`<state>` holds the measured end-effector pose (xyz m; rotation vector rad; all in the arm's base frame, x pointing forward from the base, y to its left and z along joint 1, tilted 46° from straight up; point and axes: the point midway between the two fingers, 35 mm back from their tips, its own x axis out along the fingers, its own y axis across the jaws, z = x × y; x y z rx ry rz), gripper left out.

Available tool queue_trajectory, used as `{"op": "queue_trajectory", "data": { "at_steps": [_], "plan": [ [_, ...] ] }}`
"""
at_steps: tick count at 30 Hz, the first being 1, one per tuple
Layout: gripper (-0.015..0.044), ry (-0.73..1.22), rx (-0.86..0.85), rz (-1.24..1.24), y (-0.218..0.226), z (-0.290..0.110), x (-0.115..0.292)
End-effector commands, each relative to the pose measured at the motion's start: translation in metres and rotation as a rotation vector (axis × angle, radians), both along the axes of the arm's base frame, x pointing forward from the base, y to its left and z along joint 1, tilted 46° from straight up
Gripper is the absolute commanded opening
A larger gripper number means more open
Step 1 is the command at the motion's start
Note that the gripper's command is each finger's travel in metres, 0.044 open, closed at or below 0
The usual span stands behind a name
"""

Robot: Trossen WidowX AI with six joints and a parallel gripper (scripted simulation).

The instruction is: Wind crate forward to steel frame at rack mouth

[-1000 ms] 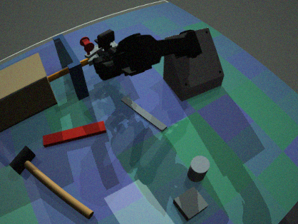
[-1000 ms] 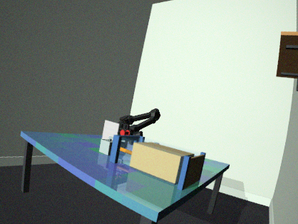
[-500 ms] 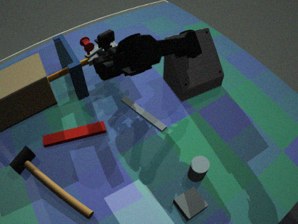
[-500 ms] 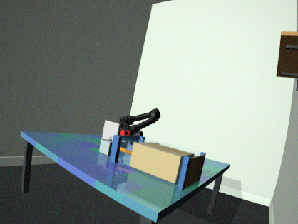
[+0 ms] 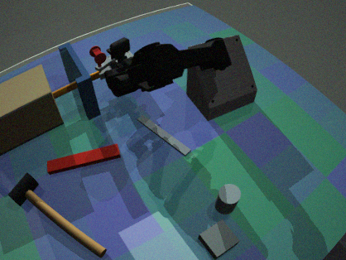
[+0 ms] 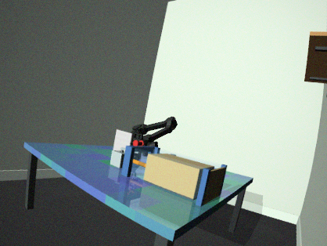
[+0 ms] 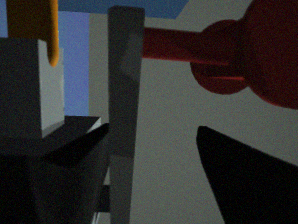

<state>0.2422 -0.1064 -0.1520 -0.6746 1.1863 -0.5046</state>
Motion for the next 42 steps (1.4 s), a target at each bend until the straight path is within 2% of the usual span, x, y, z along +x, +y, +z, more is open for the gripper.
{"op": "queue_trajectory", "data": {
  "at_steps": [1,42],
  "plan": [
    [0.0240,0.001,0.017,0.002,0.0022,-0.0034,-0.0005],
    [0.0240,-0.001,-0.001,0.000,-0.0053,0.0060,0.0016]
  ]
}}
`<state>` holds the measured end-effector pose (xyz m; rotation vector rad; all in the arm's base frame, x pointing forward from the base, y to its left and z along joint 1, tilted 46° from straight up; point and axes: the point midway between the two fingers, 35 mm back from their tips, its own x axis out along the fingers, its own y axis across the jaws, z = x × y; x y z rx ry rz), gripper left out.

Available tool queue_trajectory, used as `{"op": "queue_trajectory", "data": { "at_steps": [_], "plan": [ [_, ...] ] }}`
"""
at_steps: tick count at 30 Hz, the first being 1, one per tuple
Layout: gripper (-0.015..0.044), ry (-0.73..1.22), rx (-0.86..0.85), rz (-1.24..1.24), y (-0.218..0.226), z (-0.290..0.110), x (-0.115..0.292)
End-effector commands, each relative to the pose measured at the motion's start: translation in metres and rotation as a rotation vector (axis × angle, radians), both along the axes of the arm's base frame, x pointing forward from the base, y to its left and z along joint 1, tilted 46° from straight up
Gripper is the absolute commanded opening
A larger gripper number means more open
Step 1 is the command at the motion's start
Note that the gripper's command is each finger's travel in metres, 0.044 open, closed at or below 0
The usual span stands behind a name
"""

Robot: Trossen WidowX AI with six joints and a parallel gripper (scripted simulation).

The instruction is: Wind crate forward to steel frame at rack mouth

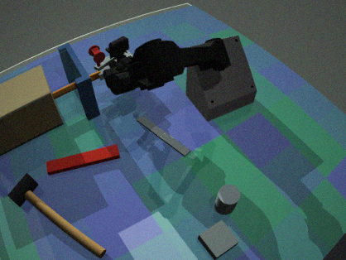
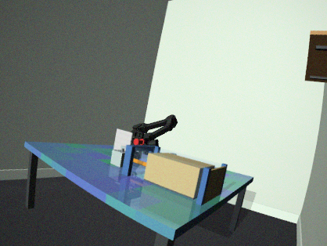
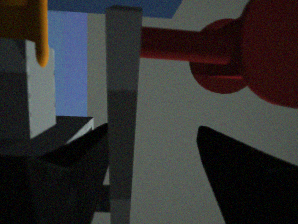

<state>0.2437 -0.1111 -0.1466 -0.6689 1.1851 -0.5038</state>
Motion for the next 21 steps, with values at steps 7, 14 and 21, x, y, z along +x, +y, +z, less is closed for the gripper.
{"op": "queue_trajectory", "data": {
  "at_steps": [7,14,21],
  "plan": [
    [0.0240,0.002,-0.005,0.002,-0.001,0.001,0.000],
    [0.0240,0.004,0.012,-0.002,0.013,0.009,-0.001],
    [0.0240,0.011,0.018,-0.004,0.061,0.054,-0.022]
  ]
}}
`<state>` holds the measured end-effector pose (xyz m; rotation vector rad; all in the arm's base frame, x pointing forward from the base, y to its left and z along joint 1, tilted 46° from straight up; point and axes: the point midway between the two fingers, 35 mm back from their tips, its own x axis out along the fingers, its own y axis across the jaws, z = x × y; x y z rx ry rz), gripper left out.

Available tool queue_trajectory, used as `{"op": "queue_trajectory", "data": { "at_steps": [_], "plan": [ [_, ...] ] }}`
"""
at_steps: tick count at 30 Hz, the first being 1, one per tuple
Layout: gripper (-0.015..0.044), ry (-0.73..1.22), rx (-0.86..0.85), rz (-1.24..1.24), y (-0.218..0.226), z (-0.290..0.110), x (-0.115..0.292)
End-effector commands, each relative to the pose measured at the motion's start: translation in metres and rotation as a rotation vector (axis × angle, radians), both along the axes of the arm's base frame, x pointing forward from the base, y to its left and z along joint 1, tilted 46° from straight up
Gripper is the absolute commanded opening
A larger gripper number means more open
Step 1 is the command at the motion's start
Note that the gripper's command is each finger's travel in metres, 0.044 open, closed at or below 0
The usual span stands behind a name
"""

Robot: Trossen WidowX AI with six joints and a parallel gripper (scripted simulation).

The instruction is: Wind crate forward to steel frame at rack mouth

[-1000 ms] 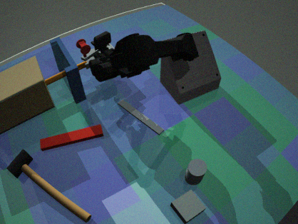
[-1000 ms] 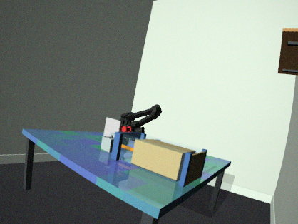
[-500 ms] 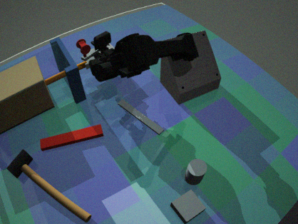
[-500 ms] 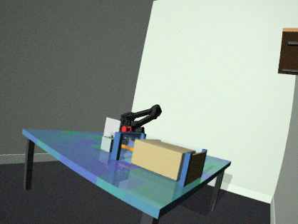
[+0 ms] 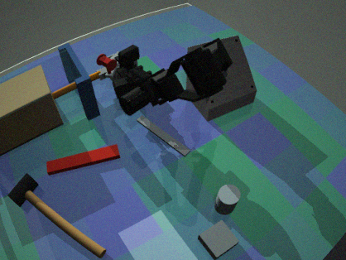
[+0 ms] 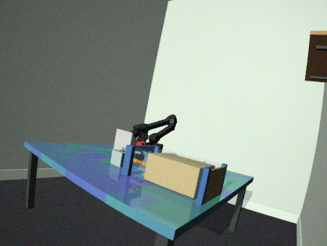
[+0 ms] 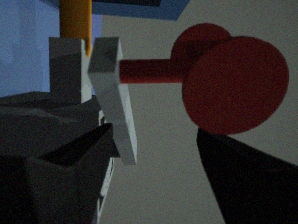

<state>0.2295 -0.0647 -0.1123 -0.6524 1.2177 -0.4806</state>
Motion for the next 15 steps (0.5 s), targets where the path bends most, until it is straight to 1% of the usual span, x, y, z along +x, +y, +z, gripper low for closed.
{"op": "queue_trajectory", "data": {
  "at_steps": [1,3,9,12,15],
  "plan": [
    [0.0240,-0.019,-0.015,0.000,0.020,0.028,-0.013],
    [0.0240,-0.023,-0.023,0.002,0.027,0.038,-0.020],
    [0.0240,-0.023,-0.024,0.003,0.028,0.039,-0.021],
    [0.0240,-0.020,-0.017,0.001,0.022,0.045,-0.019],
    [0.0240,-0.016,-0.005,-0.002,0.009,0.059,-0.015]
  ]
}}
